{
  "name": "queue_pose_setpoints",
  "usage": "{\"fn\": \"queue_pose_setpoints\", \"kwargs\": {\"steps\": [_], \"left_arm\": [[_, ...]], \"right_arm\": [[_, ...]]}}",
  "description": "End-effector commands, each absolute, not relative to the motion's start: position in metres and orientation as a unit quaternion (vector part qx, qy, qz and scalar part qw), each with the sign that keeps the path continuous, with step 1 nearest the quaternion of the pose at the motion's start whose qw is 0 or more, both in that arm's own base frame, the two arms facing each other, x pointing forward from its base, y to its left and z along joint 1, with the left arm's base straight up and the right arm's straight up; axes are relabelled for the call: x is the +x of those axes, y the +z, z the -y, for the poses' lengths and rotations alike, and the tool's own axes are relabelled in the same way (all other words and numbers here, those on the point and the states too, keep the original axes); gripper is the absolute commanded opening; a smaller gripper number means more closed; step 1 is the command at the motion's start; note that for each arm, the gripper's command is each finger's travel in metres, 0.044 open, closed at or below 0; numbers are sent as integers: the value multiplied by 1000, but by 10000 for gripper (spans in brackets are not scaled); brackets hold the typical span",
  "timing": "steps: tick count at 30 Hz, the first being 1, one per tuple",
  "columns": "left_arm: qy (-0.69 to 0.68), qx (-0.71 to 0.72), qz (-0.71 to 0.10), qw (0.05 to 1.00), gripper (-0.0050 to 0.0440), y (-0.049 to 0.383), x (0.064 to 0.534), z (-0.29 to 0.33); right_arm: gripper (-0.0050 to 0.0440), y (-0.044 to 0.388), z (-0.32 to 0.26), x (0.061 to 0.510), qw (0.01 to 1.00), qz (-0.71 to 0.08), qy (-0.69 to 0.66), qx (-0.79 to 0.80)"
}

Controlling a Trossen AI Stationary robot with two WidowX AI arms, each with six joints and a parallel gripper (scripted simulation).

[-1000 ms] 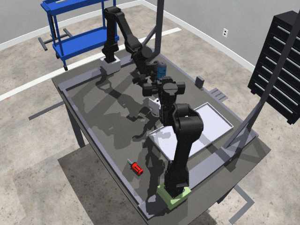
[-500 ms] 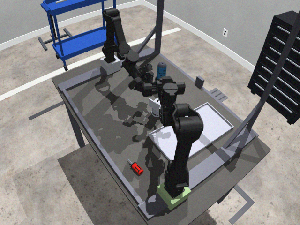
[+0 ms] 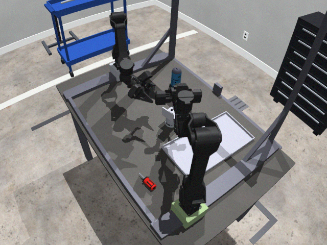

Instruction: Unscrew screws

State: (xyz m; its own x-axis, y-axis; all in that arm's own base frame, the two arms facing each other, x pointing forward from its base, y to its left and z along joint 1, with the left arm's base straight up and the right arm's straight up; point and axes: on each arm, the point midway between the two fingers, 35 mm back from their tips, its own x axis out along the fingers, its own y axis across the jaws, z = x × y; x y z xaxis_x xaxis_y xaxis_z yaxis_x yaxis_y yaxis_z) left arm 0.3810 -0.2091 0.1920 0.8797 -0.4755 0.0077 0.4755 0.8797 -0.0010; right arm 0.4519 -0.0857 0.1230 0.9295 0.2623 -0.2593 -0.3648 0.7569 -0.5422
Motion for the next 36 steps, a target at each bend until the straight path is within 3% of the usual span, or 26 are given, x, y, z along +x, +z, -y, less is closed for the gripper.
{"fn": "queue_pose_setpoints", "kwargs": {"steps": [1, 11, 16, 22, 36], "left_arm": [[-245, -10, 41, 969, 162, 221, 383, 210], [-245, -10, 41, 969, 162, 221, 383, 210], [-245, -10, 41, 969, 162, 221, 383, 210], [-245, -10, 41, 969, 162, 221, 383, 210], [-245, -10, 41, 969, 162, 221, 383, 210]], "right_arm": [[385, 132, 90, 449, 943, -50, 179, -275], [385, 84, 135, 430, 965, -78, 149, -202], [385, 17, 92, 408, 961, -139, 211, -111], [385, -14, 67, 395, 959, -165, 230, -31], [385, -7, 45, 403, 956, -128, 261, -41]]}}
